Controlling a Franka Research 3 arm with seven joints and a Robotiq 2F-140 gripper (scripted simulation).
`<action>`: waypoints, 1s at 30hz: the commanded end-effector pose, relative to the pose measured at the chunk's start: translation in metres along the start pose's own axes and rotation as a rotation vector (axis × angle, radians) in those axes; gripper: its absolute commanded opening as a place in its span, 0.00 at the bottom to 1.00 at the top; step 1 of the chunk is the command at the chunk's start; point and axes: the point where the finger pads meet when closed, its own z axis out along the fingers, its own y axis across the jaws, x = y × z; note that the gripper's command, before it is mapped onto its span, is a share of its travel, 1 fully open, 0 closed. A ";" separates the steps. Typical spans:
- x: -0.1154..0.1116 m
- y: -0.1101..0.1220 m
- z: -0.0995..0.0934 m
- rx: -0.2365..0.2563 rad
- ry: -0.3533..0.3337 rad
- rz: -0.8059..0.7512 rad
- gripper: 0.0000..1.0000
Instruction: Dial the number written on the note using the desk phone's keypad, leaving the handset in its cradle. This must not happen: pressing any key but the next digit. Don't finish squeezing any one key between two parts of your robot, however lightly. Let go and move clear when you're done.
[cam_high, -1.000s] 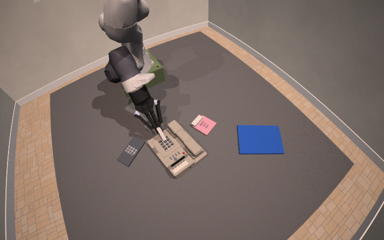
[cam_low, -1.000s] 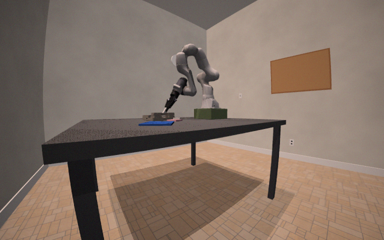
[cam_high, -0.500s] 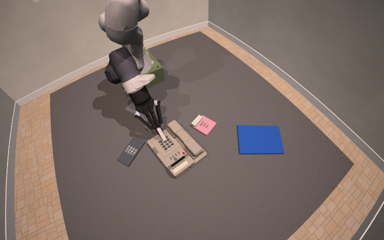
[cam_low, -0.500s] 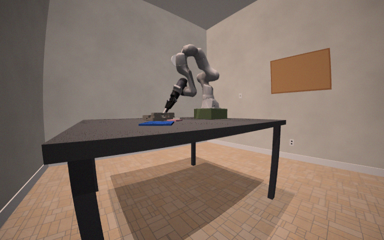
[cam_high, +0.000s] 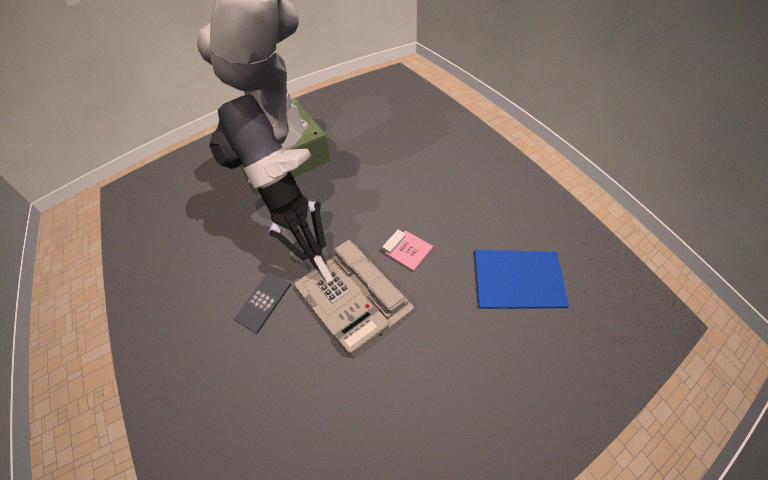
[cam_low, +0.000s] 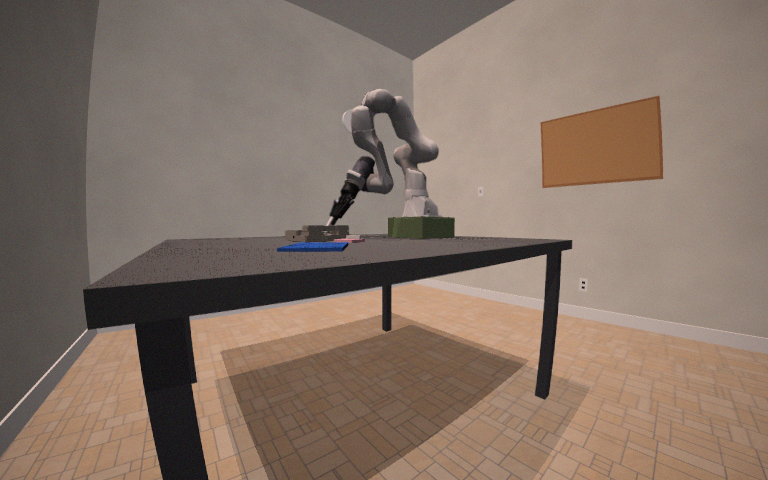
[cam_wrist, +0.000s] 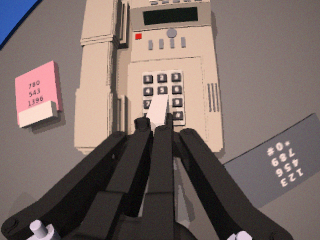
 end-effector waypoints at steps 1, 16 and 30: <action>0.001 0.000 0.001 0.000 0.004 -0.003 0.00; 0.000 0.000 0.002 0.000 0.004 -0.003 0.00; 0.002 0.000 0.000 0.000 0.004 -0.003 0.00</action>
